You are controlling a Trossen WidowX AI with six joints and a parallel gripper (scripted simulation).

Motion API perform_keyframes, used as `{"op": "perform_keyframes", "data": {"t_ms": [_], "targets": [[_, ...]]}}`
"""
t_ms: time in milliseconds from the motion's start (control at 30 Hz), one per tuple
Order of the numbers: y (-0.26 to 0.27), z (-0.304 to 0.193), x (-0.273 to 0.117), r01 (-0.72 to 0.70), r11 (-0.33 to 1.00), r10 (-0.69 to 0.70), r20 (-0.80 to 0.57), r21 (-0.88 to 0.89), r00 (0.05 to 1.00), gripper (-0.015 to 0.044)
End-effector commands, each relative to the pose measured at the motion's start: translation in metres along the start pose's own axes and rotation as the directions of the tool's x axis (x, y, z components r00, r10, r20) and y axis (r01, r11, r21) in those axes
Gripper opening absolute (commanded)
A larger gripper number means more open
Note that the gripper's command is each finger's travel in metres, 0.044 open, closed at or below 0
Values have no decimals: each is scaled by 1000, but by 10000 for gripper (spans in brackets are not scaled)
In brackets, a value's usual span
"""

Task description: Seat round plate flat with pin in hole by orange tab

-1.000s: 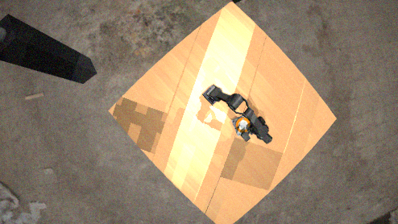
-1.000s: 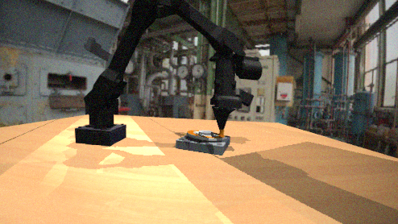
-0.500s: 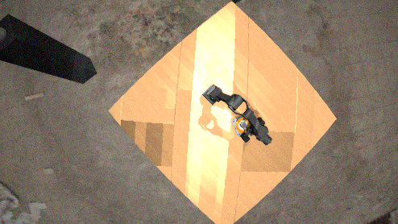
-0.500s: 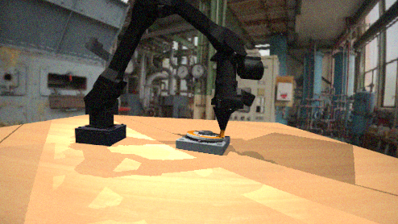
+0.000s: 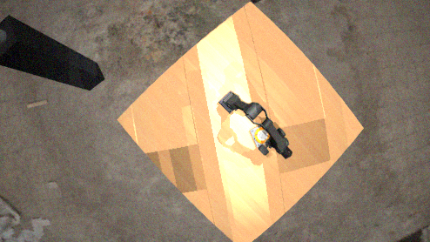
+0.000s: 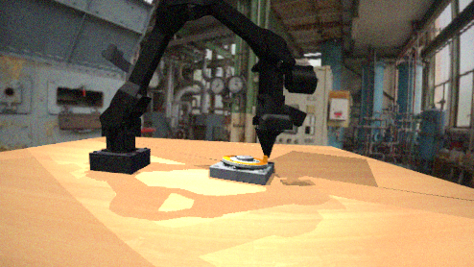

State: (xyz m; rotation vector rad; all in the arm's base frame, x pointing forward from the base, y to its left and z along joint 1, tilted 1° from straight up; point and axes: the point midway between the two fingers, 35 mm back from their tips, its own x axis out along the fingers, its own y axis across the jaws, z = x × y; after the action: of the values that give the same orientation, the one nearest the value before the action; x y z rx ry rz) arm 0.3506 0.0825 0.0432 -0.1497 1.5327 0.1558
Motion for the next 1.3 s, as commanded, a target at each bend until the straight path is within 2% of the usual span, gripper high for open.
{"op": "perform_keyframes", "data": {"t_ms": [0,1267], "targets": [[-8,0,0,11,1000,-11,0,2,1000,0],[-43,-20,-2,15,1000,-15,-2,2,1000,0]]}}
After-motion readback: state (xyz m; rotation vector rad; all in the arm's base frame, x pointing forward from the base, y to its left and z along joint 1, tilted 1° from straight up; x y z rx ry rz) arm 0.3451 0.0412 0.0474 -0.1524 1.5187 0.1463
